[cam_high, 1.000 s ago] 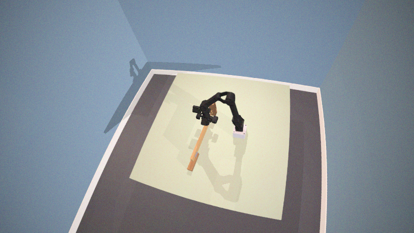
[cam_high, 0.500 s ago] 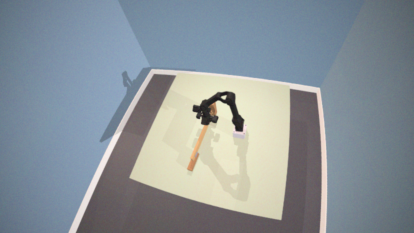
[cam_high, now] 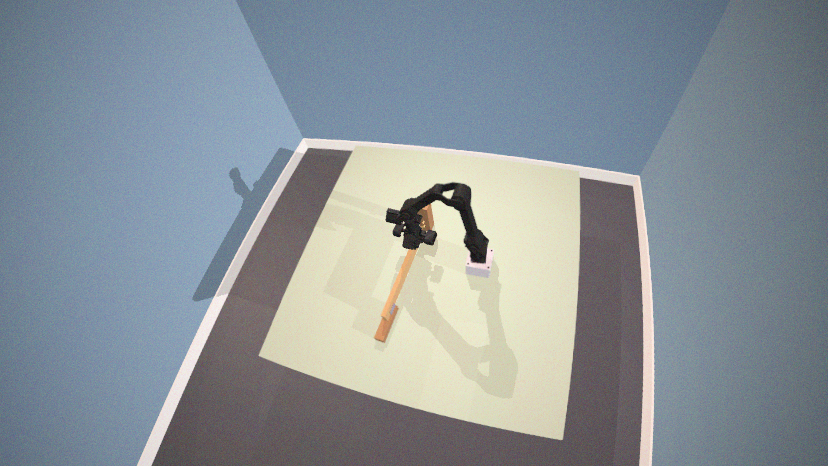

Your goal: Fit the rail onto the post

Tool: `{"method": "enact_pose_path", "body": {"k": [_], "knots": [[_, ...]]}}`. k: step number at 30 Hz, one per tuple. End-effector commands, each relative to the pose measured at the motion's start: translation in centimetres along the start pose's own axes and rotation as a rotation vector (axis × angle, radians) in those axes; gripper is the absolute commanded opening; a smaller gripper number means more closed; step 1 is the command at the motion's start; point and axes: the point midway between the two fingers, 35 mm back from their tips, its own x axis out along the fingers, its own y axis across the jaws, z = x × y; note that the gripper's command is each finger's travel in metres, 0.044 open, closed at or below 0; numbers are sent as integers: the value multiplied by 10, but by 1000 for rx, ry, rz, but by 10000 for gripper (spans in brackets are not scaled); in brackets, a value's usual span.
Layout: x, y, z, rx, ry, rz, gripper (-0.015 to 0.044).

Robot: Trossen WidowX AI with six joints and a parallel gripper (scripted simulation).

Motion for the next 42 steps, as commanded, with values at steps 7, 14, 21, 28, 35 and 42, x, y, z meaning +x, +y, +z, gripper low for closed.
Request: {"method": "enact_pose_path", "body": {"k": [7,14,21,28,35,42], "knots": [[0,0,-4,-3,3,-2,0],[1,0,-6,-3,3,-2,0],[2,0,-8,-3,3,-2,0],[2,0,-10,-3,3,-2,0],[2,-1,-12,-3,4,-2,0],[1,-1,-14,-3,4,-2,0]]}}
